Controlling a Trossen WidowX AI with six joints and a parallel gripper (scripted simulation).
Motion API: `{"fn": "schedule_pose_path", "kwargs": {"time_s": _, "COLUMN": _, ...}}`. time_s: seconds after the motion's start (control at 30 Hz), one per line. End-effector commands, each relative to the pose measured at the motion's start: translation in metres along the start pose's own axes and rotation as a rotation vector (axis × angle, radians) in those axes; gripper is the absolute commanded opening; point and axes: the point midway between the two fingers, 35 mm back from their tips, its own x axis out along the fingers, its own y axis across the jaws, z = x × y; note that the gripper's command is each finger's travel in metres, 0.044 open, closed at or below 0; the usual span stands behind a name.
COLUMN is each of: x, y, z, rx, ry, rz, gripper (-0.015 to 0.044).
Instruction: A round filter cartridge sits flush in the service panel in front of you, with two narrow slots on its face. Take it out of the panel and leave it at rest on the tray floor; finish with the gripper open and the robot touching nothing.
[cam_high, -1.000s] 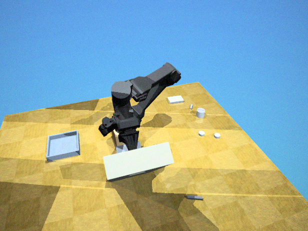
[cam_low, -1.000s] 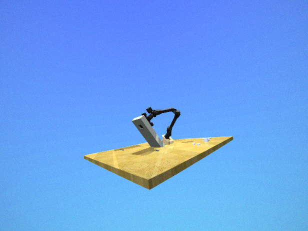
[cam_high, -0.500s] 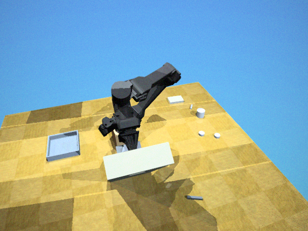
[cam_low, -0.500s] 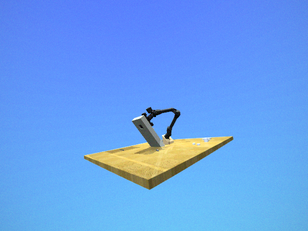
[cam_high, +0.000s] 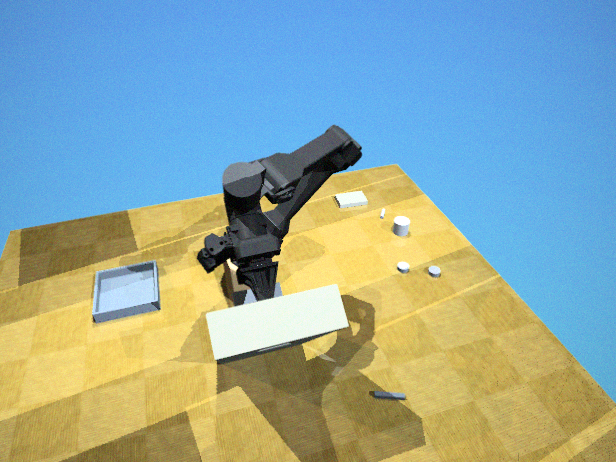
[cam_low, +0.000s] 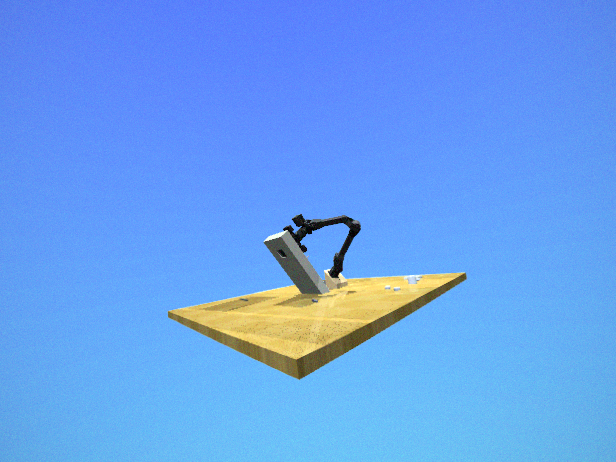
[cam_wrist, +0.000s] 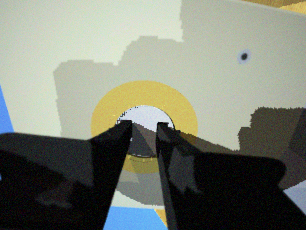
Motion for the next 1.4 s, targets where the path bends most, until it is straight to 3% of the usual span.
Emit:
{"fn": "schedule_pose_path", "kwargs": {"time_s": 0.0, "x": 0.009, "y": 0.000, "z": -0.002, "rx": -0.030, "ry": 0.001, "rz": -0.013, "gripper": 0.0000}}
{"fn": "schedule_pose_path", "kwargs": {"time_s": 0.23, "x": 0.009, "y": 0.000, "z": -0.002, "rx": -0.030, "ry": 0.001, "rz": -0.013, "gripper": 0.0000}}
{"fn": "schedule_pose_path", "kwargs": {"time_s": 0.9, "x": -0.072, "y": 0.001, "z": -0.001, "rx": -0.028, "ry": -0.002, "rz": -0.016, "gripper": 0.0000}}
{"fn": "schedule_pose_path", "kwargs": {"time_s": 1.37, "x": -0.069, "y": -0.029, "z": 0.000, "rx": -0.028, "ry": -0.002, "rz": -0.016, "gripper": 0.0000}}
